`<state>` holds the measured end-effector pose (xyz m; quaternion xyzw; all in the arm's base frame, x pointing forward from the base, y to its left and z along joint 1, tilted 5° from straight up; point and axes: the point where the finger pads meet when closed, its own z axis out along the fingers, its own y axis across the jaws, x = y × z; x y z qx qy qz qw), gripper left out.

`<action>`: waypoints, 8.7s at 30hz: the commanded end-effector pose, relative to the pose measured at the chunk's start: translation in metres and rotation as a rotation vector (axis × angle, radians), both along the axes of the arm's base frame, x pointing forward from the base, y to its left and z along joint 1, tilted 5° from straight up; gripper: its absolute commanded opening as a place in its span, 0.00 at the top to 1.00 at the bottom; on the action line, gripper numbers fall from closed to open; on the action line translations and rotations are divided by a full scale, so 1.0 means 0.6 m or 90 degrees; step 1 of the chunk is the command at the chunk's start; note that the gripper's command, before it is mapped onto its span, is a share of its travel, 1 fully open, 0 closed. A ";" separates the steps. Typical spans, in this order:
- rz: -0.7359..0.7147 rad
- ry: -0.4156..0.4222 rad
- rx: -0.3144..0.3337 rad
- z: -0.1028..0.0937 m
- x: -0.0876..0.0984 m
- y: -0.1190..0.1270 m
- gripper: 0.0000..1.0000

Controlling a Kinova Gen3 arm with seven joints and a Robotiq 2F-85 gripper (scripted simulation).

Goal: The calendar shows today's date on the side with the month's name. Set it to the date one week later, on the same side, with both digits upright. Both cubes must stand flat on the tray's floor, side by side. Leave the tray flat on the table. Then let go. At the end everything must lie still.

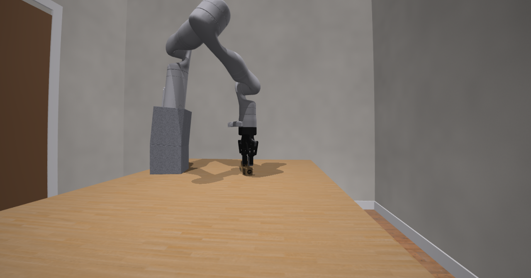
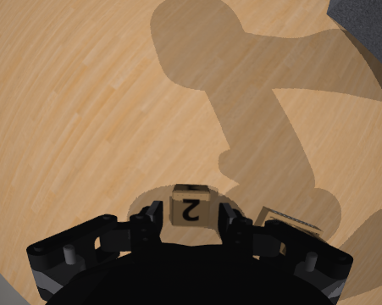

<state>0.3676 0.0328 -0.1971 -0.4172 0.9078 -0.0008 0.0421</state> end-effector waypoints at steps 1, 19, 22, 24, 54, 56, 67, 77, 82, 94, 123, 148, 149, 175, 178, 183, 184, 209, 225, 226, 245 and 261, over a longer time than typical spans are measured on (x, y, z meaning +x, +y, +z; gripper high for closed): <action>0.000 -0.001 0.000 0.001 0.001 0.000 0.52; 0.000 -0.001 0.000 0.045 -0.003 -0.002 0.52; 0.000 -0.001 0.000 0.049 -0.003 -0.002 0.52; 0.000 -0.001 0.000 0.057 -0.004 -0.002 0.52; -0.006 0.100 -0.118 0.064 -0.001 0.000 0.52; -0.006 0.100 -0.118 0.064 -0.001 0.000 0.52; -0.007 0.115 -0.135 0.065 0.000 0.001 0.52; -0.010 0.170 -0.202 0.061 0.003 -0.001 0.52; -0.012 0.205 -0.241 0.063 0.003 0.003 0.52; -0.012 0.219 -0.256 0.064 0.003 0.005 0.52; -0.018 0.325 -0.379 0.062 0.005 0.009 0.52; -0.018 0.325 -0.379 0.051 0.006 0.009 0.52; -0.018 0.325 -0.379 0.049 0.006 0.009 0.52; -0.018 0.325 -0.379 -0.017 0.012 0.011 0.52; -0.018 0.325 -0.379 -0.025 0.012 0.012 0.52; -0.018 0.325 -0.379 -0.037 0.013 0.012 0.52; -0.018 0.325 -0.379 -0.040 0.013 0.012 0.52; -0.018 0.325 -0.379 -0.055 0.015 0.013 0.52; -0.018 0.325 -0.379 -0.055 0.015 0.013 0.52; -0.018 0.325 -0.379 -0.055 0.015 0.013 0.52; -0.018 0.325 -0.379 -0.055 0.015 0.013 0.72; -0.018 0.325 -0.379 -0.055 0.015 0.013 0.72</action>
